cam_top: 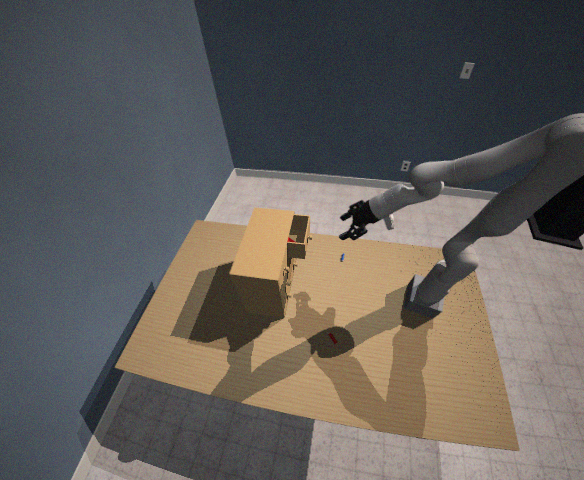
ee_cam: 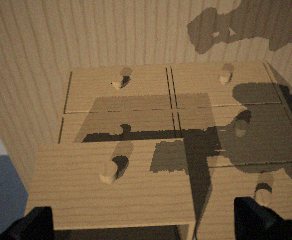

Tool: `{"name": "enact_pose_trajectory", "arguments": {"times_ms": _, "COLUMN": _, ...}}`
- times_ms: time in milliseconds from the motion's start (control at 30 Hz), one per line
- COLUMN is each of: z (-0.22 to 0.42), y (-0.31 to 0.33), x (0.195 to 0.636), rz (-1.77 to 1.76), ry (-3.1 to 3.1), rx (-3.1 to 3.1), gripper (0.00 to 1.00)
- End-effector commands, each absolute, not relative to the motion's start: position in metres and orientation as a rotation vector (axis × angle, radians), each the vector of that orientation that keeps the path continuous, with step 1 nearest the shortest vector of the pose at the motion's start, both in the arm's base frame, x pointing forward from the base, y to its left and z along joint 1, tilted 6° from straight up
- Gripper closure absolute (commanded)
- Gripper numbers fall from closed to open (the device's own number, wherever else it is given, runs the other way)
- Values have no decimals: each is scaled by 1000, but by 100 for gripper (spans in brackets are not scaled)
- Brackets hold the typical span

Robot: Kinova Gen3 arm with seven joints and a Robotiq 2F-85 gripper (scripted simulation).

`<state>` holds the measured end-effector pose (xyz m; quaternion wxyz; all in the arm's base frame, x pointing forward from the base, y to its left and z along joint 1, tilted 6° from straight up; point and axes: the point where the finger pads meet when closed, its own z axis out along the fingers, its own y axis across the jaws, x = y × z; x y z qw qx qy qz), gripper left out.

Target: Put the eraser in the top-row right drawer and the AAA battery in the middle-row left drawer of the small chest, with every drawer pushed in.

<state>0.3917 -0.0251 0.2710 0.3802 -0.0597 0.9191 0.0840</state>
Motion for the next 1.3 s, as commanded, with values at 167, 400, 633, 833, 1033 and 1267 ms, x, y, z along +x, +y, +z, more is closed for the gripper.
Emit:
{"name": "enact_pose_trajectory", "arguments": {"times_ms": 167, "z": 273, "y": -26, "x": 393, "rz": 213, "ry": 2364, "rx": -153, "gripper": 0}}
{"name": "enact_pose_trajectory", "arguments": {"times_ms": 400, "z": 274, "y": -27, "x": 393, "rz": 209, "ry": 2387, "rx": -154, "gripper": 0}}
{"name": "enact_pose_trajectory", "arguments": {"times_ms": 633, "z": 276, "y": -26, "x": 393, "rz": 211, "ry": 2407, "rx": -159, "gripper": 0}}
{"name": "enact_pose_trajectory", "arguments": {"times_ms": 833, "z": 276, "y": -27, "x": 393, "rz": 208, "ry": 2433, "rx": -161, "gripper": 0}}
{"name": "enact_pose_trajectory", "arguments": {"times_ms": 1033, "z": 278, "y": -27, "x": 393, "rz": 209, "ry": 2465, "rx": -167, "gripper": 0}}
{"name": "enact_pose_trajectory", "arguments": {"times_ms": 1267, "z": 279, "y": -27, "x": 393, "rz": 207, "ry": 2496, "rx": -171, "gripper": 0}}
